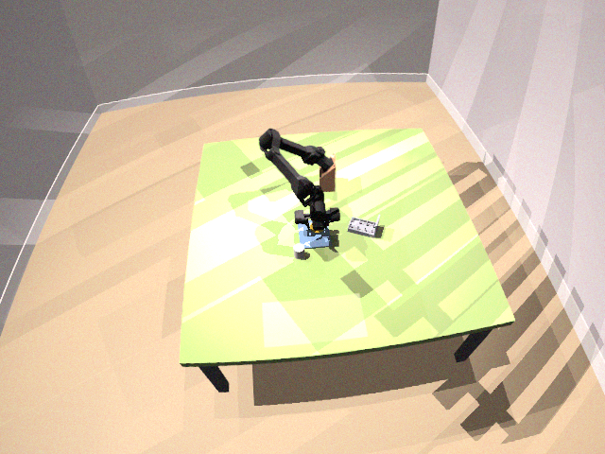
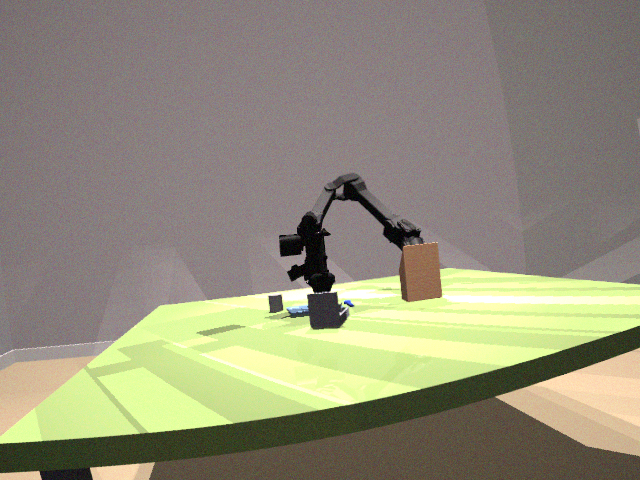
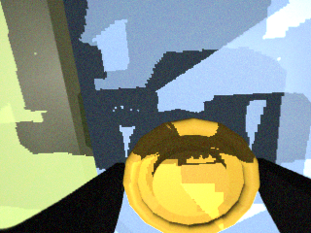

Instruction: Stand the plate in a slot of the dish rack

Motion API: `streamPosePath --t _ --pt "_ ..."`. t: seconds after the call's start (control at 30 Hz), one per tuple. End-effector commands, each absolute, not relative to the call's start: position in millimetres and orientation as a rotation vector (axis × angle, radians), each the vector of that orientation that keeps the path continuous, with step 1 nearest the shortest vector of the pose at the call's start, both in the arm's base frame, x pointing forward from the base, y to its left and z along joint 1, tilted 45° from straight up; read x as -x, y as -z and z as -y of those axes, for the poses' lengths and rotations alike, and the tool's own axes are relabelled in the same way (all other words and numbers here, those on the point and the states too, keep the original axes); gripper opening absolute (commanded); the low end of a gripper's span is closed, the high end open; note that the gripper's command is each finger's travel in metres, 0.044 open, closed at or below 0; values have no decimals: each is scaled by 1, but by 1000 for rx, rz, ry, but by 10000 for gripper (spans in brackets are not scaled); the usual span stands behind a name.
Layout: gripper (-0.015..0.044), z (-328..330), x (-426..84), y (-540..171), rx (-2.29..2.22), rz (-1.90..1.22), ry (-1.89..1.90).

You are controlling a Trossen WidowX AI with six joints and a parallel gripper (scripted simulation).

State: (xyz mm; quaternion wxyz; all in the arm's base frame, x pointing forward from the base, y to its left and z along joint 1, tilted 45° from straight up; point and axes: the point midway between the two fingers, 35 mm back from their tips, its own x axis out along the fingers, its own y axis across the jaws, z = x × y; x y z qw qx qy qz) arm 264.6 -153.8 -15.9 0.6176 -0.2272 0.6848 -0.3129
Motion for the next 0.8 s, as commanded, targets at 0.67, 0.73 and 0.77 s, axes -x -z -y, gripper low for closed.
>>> streamPosePath --t 0.67,0.73,0.77 --pt "0 98 -291 -32 507 -1575 701" --pt "0 90 -293 -39 507 -1576 700" --pt "0 86 -294 -43 507 -1576 700"
